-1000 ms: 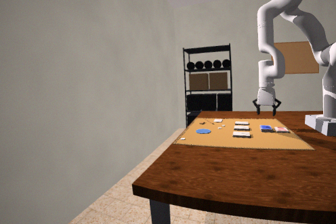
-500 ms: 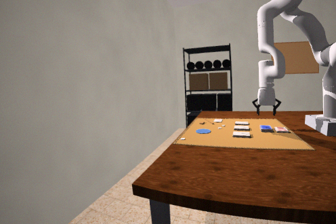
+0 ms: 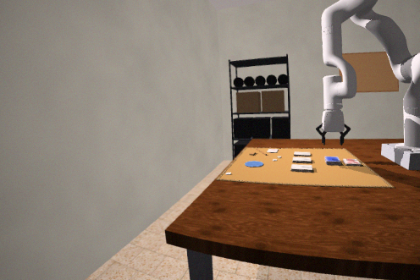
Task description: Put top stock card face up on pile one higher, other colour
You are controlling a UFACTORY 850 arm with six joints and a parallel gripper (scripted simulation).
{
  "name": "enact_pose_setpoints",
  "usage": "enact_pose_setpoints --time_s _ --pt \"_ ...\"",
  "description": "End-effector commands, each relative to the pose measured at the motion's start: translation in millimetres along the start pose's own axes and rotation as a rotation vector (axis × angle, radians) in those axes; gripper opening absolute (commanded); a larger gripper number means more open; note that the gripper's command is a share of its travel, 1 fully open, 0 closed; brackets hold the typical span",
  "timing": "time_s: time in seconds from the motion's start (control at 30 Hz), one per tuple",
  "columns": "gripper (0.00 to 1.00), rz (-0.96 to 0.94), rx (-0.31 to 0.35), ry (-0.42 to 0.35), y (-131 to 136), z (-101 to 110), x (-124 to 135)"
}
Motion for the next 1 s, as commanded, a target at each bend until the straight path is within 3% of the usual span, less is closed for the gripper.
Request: enact_pose_setpoints --time_s 0.0,0.97 --pt "0.86 0.001 0.001 0.000 0.5 -1.3 0.1" --pt "0.86 0.001 0.000 0.001 1.1 -21.7 0.2"
Point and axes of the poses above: the point where the finger pads meet when closed, its own z axis back along the fingers, its own y axis across the jaws, x = y × z, the point moved 7 cm from there along z, back along the fingers, and after that the axes turned 11 degrees about z, right-handed, at the moved point
